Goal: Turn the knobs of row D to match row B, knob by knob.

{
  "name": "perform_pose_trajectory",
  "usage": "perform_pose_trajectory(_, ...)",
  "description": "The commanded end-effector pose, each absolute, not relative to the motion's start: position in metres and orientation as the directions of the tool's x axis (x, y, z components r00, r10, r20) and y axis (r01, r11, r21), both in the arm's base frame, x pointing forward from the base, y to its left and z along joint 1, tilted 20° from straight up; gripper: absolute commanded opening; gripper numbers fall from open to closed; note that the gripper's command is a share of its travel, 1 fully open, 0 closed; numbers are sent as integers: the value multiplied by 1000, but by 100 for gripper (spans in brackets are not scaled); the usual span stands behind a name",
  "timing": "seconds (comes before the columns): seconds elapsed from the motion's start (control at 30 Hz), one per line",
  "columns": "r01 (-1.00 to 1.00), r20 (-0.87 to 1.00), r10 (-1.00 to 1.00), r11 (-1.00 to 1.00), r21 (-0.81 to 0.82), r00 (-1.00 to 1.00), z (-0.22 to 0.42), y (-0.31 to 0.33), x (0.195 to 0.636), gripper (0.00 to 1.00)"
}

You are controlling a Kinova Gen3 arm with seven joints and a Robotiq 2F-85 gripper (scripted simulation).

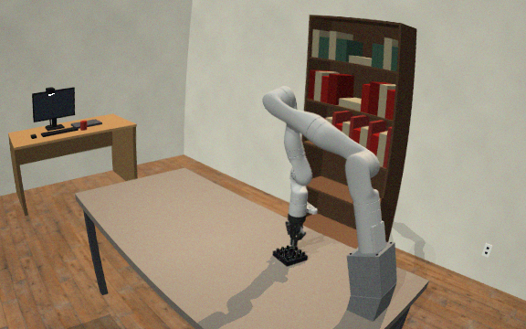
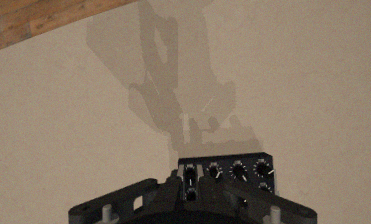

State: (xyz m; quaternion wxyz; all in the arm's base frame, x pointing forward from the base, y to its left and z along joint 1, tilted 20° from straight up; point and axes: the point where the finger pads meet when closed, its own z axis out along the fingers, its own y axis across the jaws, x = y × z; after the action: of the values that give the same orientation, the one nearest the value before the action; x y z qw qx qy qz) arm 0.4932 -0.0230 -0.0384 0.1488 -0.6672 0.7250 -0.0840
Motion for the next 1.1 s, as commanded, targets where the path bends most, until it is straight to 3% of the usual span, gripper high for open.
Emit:
perform_pose_trajectory(0.0, -945, -96, -995, 69, -320, -40, -40, -22, 490, 8)
perform_pose_trajectory(1.07, -946, -77, -997, 11, -325, 15, -40, -22, 490, 8)
